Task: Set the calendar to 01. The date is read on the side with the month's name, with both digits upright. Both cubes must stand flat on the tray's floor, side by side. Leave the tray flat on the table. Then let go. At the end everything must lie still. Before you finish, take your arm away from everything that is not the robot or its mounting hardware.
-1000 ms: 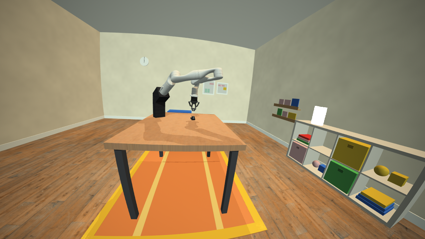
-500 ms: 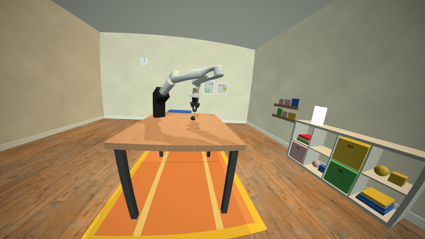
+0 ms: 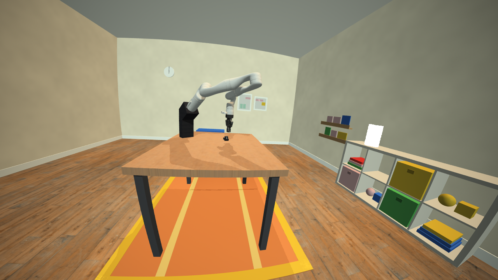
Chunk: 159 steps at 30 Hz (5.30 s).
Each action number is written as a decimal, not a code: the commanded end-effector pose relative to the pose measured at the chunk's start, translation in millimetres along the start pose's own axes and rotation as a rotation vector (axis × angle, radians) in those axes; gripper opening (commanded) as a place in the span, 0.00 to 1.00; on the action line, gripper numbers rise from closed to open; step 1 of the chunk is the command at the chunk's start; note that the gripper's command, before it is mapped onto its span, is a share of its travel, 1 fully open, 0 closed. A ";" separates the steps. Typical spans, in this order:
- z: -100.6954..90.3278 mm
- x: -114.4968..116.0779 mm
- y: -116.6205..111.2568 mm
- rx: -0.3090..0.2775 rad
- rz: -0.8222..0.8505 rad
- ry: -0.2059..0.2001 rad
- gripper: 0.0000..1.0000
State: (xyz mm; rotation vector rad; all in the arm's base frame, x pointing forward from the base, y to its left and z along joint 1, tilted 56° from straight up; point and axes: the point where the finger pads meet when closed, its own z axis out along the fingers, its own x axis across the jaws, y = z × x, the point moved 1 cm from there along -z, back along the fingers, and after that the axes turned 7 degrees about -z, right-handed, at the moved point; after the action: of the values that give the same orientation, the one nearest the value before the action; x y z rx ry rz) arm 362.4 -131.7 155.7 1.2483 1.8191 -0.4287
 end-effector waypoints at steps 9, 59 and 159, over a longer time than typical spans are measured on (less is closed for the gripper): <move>-0.9 -17.5 -6.1 -0.003 0.147 -0.011 0.28; 72.3 -20.2 -7.8 -0.004 0.177 -0.012 0.28; 97.6 -19.9 -7.7 -0.004 0.177 -0.012 0.28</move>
State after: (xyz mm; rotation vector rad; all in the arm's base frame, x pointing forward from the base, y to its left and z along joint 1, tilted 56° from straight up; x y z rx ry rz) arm 402.7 -213.3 115.2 1.3872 1.6818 -0.3332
